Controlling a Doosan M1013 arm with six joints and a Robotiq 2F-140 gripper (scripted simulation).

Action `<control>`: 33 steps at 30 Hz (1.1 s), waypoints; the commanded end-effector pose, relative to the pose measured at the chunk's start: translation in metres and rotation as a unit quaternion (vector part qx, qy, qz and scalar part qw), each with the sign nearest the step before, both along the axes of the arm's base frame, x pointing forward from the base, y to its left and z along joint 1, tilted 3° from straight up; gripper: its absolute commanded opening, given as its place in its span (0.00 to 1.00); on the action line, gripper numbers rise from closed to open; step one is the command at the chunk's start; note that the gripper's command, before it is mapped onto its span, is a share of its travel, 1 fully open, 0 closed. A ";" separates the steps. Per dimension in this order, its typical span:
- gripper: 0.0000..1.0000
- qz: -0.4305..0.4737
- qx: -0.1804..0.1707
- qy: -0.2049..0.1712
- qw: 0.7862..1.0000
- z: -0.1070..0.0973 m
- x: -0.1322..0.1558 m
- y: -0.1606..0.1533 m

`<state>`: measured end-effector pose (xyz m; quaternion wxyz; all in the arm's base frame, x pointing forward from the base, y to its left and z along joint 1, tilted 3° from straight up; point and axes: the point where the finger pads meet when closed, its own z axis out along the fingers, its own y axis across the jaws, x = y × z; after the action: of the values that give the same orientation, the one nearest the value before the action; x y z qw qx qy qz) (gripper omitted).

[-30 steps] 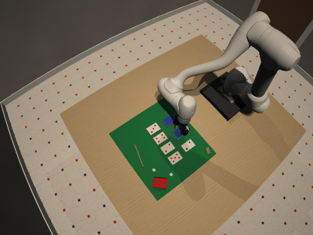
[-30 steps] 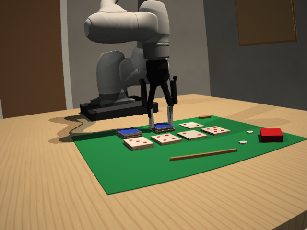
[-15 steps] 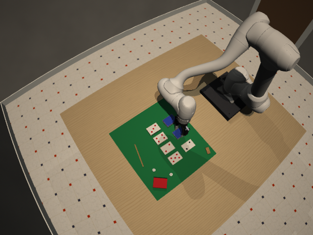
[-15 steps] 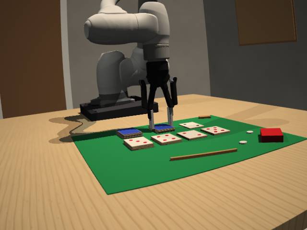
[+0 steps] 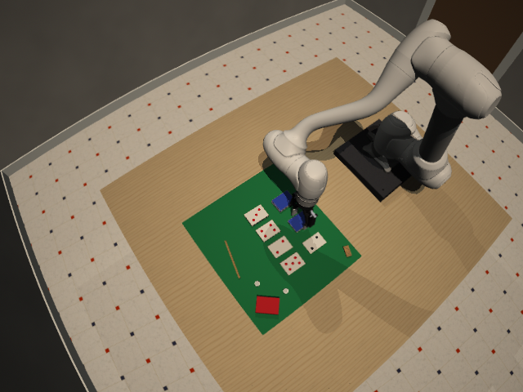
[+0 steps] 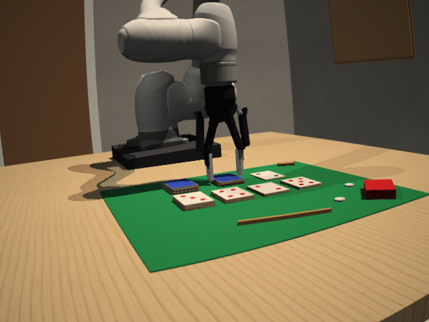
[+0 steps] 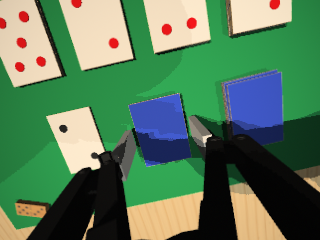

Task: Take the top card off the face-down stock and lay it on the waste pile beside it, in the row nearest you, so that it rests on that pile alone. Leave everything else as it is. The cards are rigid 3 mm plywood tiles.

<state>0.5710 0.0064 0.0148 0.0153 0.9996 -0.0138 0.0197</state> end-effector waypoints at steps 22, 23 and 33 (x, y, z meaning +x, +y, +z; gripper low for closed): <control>0.50 0.000 0.000 0.000 1.000 0.000 0.000 0.000; 0.50 0.000 0.000 0.000 1.000 0.001 0.000 0.000; 0.50 0.000 0.000 0.000 1.000 0.016 -0.001 0.000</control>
<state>0.5707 0.0067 0.0230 0.0153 0.9996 -0.0138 0.0197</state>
